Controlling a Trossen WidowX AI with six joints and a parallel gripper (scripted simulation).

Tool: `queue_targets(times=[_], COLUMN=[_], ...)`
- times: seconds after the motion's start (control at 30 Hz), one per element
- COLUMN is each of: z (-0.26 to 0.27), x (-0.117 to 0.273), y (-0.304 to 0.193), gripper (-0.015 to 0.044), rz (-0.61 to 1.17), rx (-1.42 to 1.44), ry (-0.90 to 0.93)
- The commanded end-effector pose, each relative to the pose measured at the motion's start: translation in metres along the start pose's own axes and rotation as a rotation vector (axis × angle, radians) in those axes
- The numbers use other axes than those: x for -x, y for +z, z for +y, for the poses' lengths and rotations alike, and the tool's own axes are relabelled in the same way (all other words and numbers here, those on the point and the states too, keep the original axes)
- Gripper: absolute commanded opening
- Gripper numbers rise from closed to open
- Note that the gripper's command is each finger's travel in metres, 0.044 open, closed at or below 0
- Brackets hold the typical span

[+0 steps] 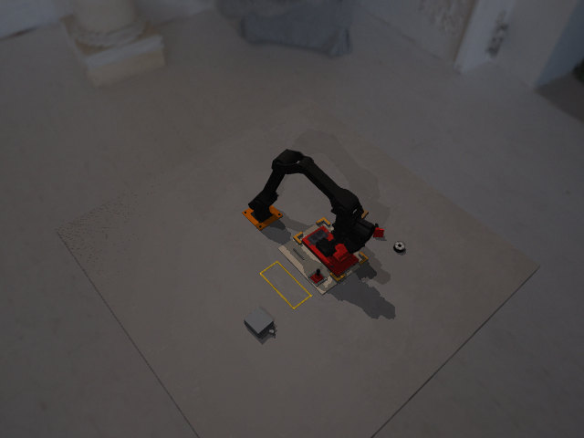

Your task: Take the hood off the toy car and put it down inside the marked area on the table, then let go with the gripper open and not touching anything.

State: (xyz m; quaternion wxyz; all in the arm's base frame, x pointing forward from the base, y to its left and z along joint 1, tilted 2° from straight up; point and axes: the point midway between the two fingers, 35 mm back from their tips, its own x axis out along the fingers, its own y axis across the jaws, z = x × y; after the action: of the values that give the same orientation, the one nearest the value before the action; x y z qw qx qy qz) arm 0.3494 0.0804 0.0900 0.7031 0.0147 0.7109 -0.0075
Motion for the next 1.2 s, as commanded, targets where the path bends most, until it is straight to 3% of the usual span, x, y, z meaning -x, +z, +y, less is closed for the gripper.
queue_targets(times=[0.0,0.4,1.17], z=[0.001,0.0,-0.084], x=[0.009,0.046,0.043], y=[0.002,0.002,0.004], gripper=[0.0,0.0,0.0], rz=[-0.013,-0.013,-0.02], rx=[0.001,0.001,-0.001], ry=[0.003,0.003,-0.006])
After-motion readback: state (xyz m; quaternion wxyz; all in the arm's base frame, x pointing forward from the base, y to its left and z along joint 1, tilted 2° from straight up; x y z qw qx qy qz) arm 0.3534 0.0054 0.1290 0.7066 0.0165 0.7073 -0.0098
